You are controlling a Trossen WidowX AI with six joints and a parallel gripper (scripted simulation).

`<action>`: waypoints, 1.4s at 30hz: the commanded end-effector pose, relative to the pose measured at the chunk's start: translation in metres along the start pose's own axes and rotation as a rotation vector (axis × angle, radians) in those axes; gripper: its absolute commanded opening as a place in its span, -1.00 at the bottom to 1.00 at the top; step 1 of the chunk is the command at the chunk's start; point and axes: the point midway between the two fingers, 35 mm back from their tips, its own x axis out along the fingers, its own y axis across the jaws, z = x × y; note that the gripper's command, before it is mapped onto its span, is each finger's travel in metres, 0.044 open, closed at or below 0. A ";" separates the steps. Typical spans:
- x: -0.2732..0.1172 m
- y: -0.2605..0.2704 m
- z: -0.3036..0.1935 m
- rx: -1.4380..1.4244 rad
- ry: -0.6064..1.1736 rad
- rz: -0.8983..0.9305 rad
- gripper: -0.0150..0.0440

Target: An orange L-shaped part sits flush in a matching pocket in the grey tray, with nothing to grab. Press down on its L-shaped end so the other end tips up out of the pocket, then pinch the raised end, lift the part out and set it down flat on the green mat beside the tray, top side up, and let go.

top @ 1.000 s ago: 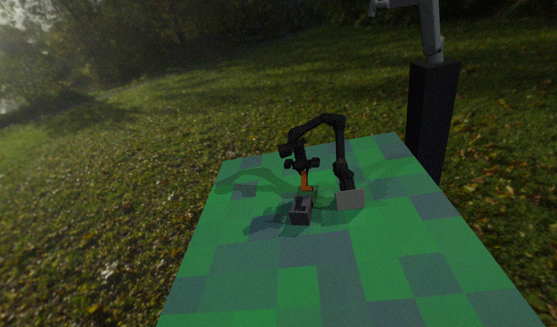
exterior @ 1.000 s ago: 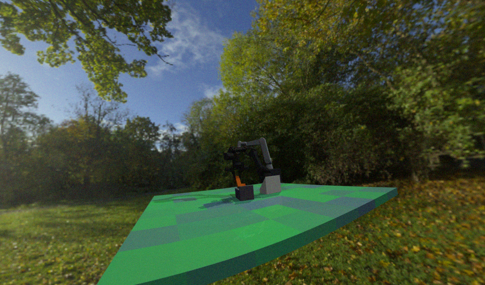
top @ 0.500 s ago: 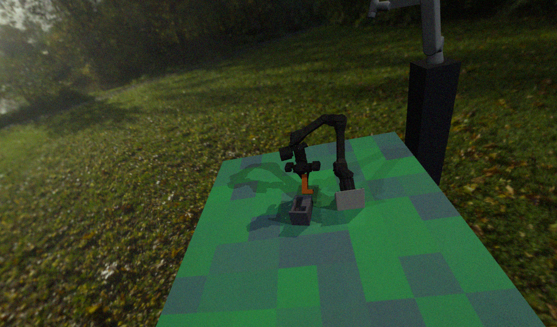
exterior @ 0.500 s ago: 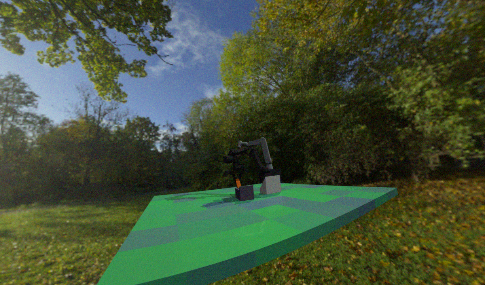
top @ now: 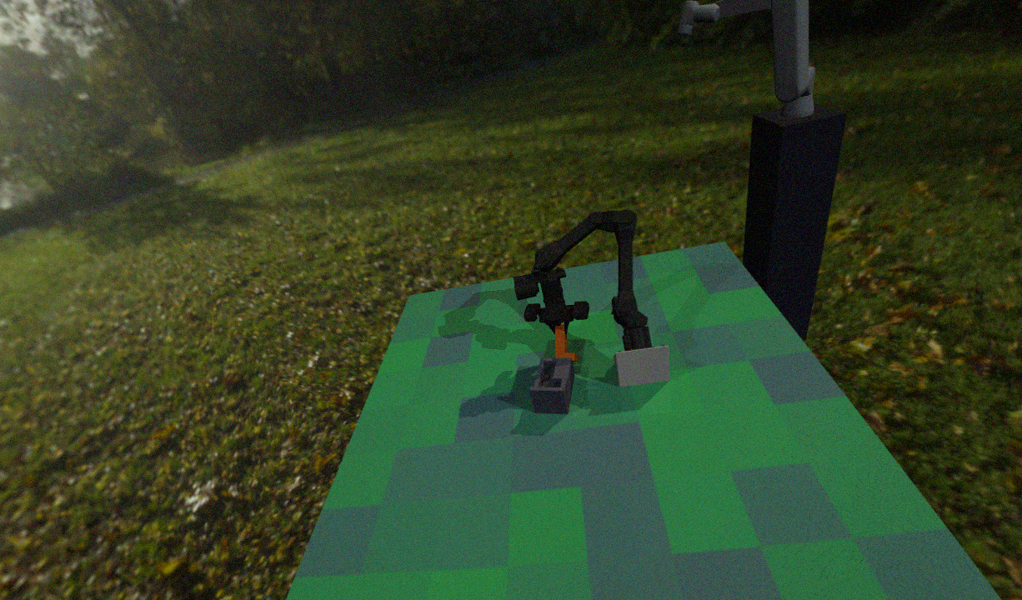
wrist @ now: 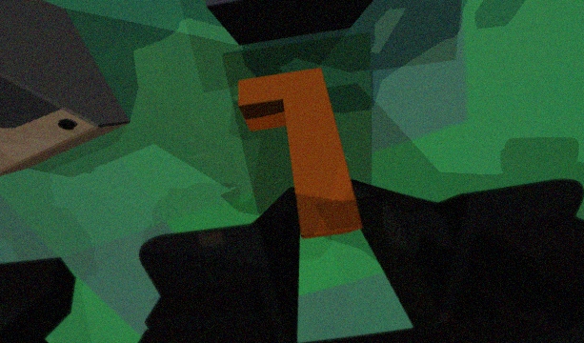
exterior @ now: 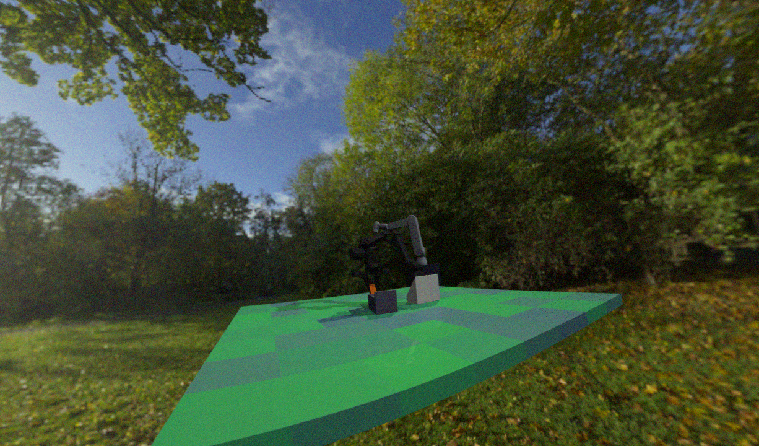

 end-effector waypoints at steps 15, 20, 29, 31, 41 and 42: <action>-0.001 0.000 0.000 -0.002 -0.001 -0.001 0.40; -0.041 -0.003 0.003 -0.026 -0.012 -0.012 0.84; -0.084 -0.002 0.001 -0.048 -0.011 -0.038 0.86; -0.084 -0.002 0.001 -0.048 -0.011 -0.038 0.86; -0.084 -0.002 0.001 -0.048 -0.011 -0.038 0.86; -0.084 -0.002 0.001 -0.048 -0.011 -0.038 0.86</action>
